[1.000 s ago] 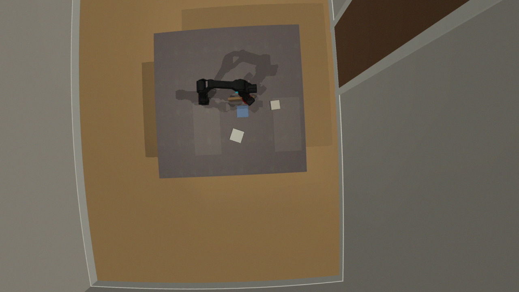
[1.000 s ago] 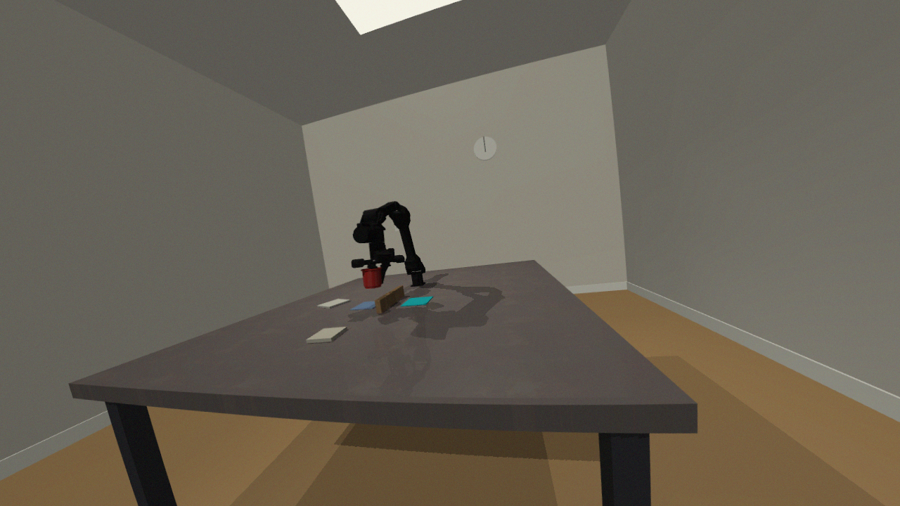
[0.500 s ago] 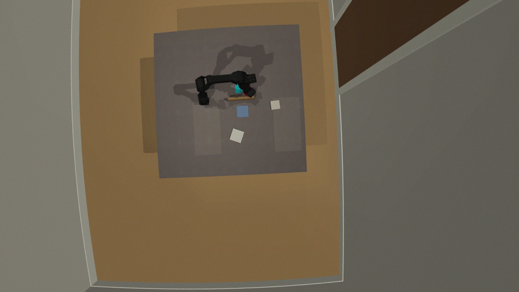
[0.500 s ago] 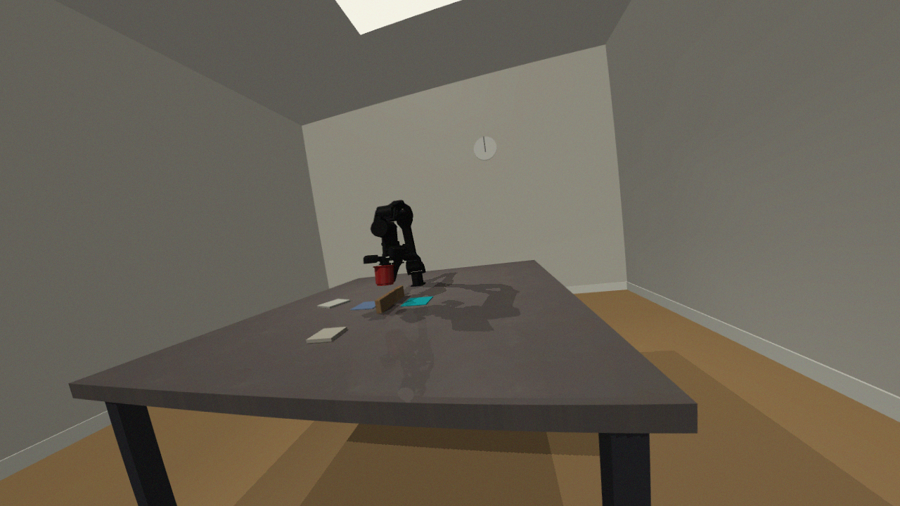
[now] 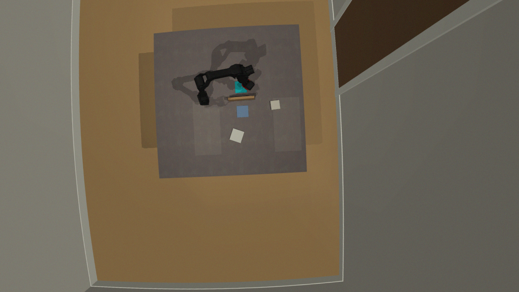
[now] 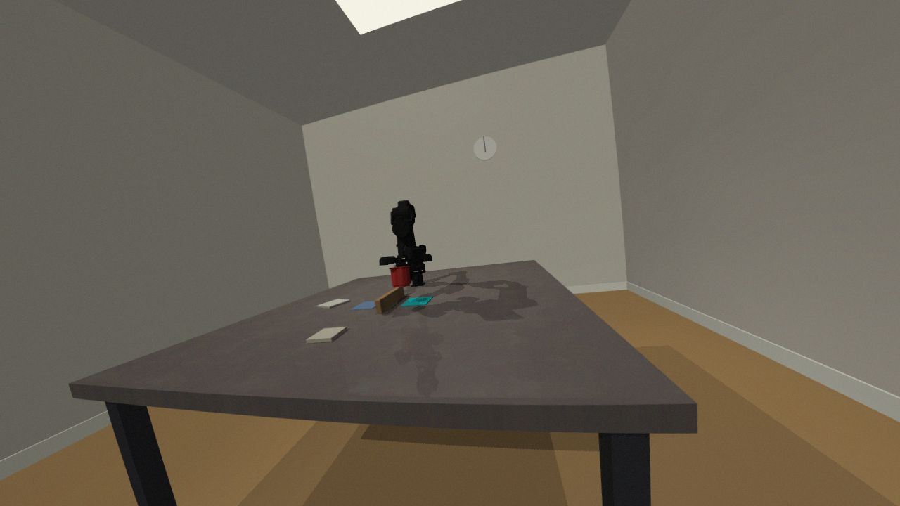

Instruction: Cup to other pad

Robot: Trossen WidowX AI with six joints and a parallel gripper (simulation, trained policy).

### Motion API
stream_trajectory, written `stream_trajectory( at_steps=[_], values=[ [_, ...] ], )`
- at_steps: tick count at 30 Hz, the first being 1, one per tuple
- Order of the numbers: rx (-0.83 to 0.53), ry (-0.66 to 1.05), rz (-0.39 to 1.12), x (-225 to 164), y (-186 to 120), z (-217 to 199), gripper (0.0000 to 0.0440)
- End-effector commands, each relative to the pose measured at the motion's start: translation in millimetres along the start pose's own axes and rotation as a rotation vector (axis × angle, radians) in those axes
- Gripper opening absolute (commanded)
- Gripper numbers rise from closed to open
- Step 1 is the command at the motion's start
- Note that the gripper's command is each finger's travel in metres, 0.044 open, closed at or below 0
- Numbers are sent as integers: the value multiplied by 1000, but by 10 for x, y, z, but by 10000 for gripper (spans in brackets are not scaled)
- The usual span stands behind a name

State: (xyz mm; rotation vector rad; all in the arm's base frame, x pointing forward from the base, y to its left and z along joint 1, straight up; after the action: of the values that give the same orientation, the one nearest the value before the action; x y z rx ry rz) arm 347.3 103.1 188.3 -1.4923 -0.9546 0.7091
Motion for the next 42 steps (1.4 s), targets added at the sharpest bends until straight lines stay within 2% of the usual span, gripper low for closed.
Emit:
stream_trajectory(
  at_steps=[1, 19, 28, 35, 39, 42],
  values=[
    [1, -7, -8, 84, 54, 127, 0],
    [13, 21, 24, 24, 482, 496, 1],
    [18, 43, 48, -56, 618, 622, 15],
    [0, 63, 5, -45, 559, 598, 68],
    [-12, 77, -31, -33, 481, 571, 113],
    [-11, 78, -52, -48, 432, 582, 127]
  ],
)
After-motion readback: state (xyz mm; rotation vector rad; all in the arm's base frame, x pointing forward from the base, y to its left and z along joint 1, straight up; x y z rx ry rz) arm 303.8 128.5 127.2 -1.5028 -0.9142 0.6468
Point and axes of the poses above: the point midway between the two fingers, 35 mm back from their tips, its own y axis out along the fingers, its own z axis across the jaws, x = y × z, the point moved 6 cm from there along -y, back along the fingers, and after that the axes turned 13 degrees about -y, right-handed, at the moved point
